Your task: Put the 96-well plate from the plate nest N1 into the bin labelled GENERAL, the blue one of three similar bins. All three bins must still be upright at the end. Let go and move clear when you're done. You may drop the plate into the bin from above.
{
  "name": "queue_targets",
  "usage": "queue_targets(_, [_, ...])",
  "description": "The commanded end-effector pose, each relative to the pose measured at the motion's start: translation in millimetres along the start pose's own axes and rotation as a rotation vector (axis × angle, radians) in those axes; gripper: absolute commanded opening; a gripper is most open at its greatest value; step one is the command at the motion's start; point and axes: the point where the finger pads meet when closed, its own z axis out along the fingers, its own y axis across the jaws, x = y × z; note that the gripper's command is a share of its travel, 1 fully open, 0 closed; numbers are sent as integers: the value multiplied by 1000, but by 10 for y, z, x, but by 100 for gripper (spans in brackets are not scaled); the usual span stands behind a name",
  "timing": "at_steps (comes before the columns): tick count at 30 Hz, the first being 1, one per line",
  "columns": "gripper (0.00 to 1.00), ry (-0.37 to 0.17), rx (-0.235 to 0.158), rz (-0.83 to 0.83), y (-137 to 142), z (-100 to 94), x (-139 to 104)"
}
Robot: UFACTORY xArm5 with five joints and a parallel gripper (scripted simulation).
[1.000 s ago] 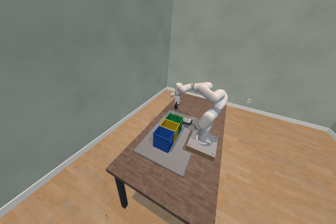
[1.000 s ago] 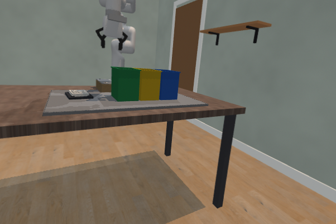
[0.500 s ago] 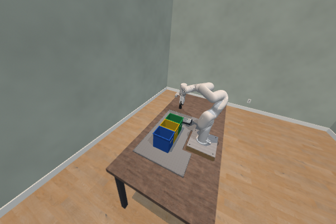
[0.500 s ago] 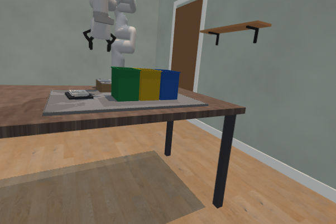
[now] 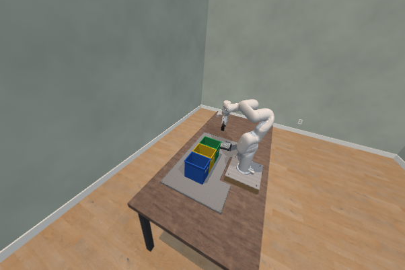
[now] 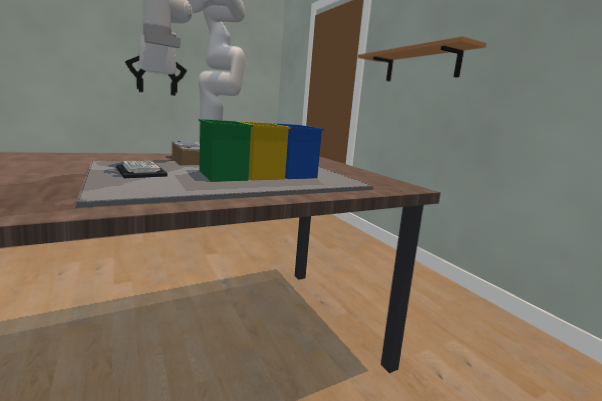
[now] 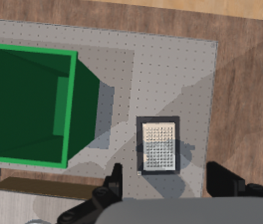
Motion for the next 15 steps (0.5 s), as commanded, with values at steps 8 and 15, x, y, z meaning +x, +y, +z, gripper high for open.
queue_targets(8, [100, 5, -1, -2, 379, 87, -279])
queue_targets(15, [100, 5, 0, -2, 443, 105, -330])
